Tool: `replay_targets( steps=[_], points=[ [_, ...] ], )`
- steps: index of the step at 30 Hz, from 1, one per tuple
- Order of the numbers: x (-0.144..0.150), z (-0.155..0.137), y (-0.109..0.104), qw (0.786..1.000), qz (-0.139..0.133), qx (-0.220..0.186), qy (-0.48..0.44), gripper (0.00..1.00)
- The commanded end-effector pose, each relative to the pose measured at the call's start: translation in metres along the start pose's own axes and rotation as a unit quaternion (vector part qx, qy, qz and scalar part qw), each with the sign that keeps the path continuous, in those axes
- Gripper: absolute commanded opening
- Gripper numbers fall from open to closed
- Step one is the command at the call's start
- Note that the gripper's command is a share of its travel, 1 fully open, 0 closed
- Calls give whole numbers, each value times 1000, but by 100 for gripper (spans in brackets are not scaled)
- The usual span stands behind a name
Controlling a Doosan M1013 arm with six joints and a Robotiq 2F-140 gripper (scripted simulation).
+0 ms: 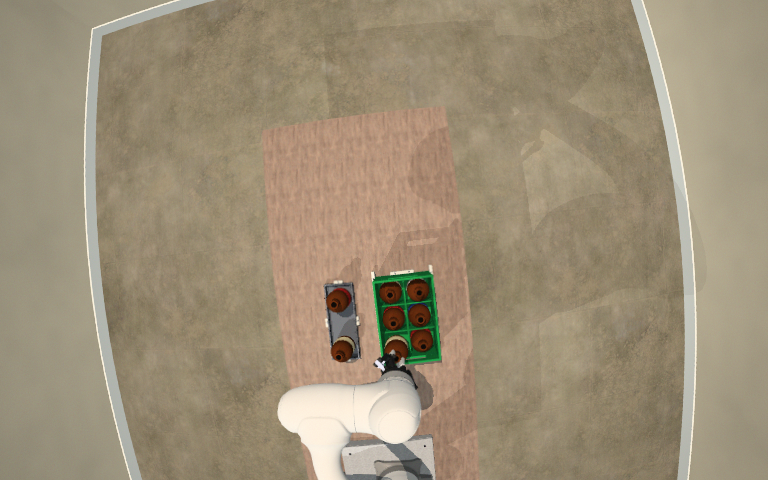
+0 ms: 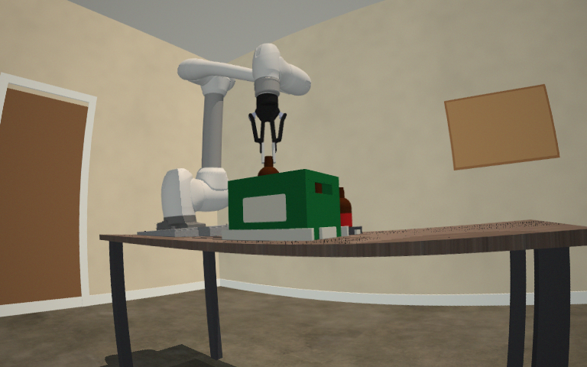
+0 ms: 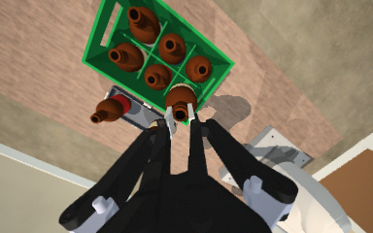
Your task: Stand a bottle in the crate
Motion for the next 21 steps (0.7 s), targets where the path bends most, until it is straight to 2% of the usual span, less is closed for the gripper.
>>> replay_targets(
  steps=[1, 21],
  points=[
    [3, 0, 8, 1000, -5, -1, -1, 0],
    [4, 0, 24, 1000, -5, -1, -1, 0]
  ],
)
Point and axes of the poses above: the point where the finger pads meet when closed, its own y axis out along the fingers, its own x axis across the jaws, z = x × y, the point moved 3 cm from there along -y, back along the fingers, and after that the axes turned 1 degree about y, right-handed, at the moved point
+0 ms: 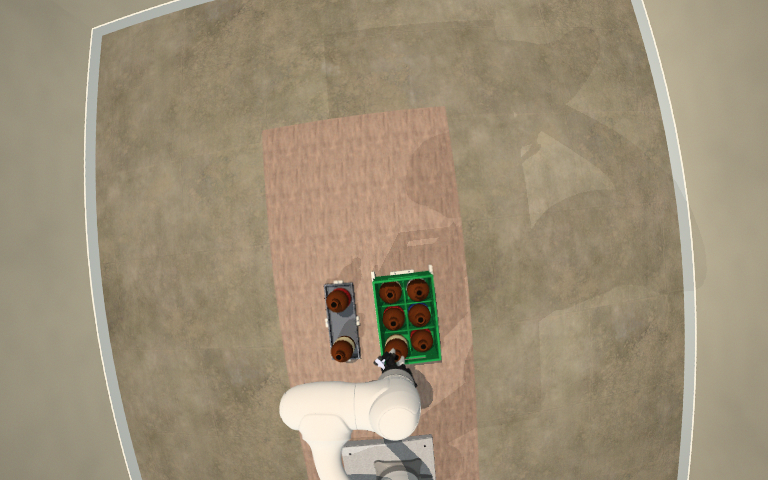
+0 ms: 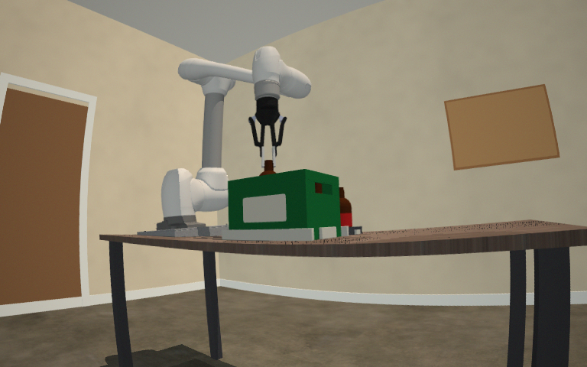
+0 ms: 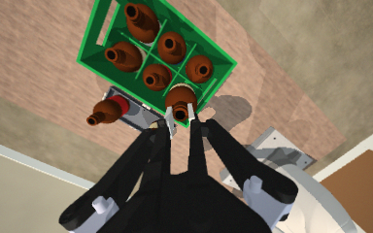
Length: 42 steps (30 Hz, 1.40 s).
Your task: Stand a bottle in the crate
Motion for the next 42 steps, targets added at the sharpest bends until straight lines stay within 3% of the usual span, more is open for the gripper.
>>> replay_targets(
  steps=[1, 22, 42],
  points=[
    [4, 0, 12, 1000, -5, -1, -1, 0],
    [4, 0, 31, 1000, -5, -1, -1, 0],
    [4, 0, 34, 1000, -5, -1, -1, 0]
  ],
)
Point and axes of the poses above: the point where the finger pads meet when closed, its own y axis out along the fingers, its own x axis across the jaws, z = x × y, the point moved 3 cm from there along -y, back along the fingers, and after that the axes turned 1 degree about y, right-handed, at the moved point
